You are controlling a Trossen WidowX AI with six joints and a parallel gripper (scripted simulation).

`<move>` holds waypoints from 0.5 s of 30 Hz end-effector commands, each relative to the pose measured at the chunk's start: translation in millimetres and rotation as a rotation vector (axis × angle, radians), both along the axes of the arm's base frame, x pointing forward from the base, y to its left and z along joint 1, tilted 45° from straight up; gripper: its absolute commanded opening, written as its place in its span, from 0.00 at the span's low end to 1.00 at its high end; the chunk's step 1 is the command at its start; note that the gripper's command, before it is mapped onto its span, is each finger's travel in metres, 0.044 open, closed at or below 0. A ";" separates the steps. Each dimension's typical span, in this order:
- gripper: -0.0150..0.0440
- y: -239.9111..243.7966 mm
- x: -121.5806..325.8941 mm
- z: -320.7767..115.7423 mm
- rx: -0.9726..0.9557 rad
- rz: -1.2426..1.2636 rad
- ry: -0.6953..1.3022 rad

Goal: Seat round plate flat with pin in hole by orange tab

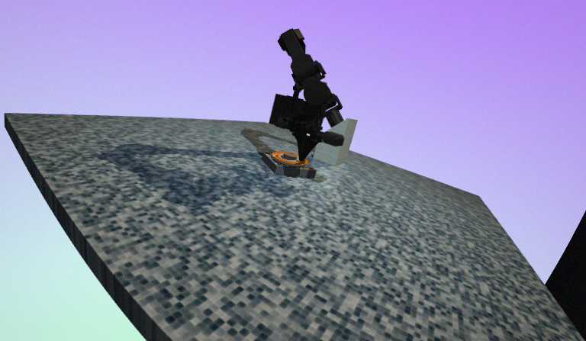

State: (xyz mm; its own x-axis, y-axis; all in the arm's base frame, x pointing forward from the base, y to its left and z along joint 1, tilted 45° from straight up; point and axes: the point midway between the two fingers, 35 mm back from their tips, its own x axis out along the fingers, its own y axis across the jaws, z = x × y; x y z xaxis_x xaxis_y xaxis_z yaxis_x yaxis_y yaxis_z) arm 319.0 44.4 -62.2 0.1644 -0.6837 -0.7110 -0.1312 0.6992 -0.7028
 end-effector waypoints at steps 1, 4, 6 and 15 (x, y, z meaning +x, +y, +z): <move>0.25 -0.2 -6.4 -2.1 0.003 -0.004 0.005; 0.25 0.1 -10.4 -2.7 0.003 -0.004 0.005; 0.25 0.2 -13.2 -3.2 0.003 -0.004 0.005; 0.25 -1.0 -25.3 -3.0 0.003 -0.004 0.006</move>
